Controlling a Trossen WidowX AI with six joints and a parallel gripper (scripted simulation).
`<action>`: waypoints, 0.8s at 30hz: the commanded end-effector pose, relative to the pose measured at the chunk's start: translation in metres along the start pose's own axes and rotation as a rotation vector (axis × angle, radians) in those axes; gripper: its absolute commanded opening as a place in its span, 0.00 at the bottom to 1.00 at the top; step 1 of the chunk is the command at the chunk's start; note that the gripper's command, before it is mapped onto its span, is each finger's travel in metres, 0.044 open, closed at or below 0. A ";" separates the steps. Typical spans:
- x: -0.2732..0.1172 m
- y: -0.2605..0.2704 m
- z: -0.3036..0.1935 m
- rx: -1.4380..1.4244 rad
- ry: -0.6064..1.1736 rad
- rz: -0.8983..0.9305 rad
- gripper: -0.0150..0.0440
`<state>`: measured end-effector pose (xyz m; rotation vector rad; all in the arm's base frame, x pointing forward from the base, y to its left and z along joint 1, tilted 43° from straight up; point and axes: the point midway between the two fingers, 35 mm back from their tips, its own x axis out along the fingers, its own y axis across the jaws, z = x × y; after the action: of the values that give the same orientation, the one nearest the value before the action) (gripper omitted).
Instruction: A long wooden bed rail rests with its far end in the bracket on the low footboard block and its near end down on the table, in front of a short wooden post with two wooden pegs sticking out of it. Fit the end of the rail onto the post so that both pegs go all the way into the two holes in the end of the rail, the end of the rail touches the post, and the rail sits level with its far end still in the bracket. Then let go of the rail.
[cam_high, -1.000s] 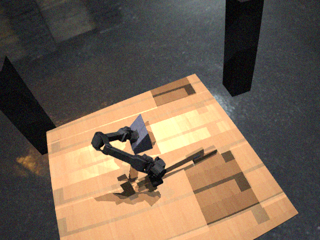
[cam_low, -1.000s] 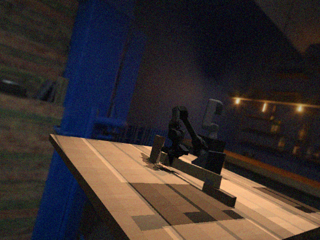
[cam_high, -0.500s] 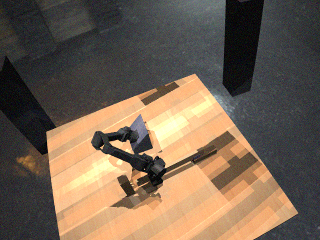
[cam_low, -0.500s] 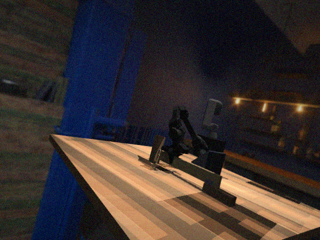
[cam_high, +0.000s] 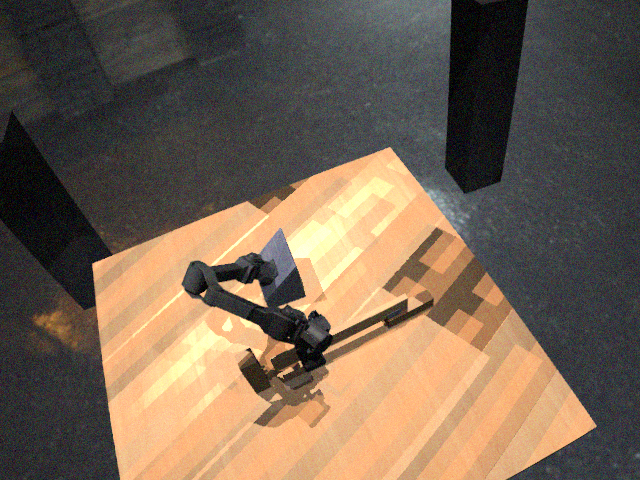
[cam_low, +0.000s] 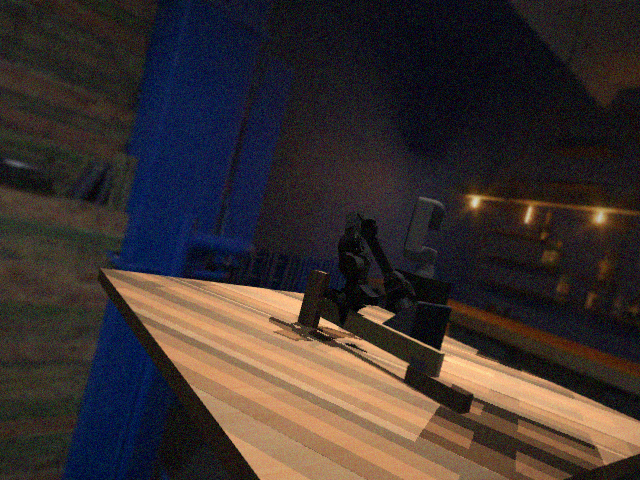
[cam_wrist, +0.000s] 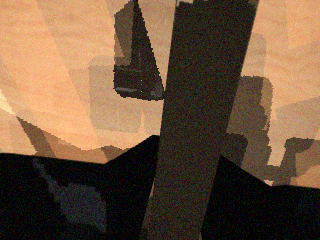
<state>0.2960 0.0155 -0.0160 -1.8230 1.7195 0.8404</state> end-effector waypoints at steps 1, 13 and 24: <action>-0.008 -0.002 0.003 0.001 -0.019 -0.012 0.25; -0.002 -0.001 0.003 0.001 -0.019 -0.012 0.25; -0.001 -0.001 0.003 0.001 -0.019 -0.012 0.25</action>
<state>0.2960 0.0163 -0.0176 -1.8184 1.7082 0.8439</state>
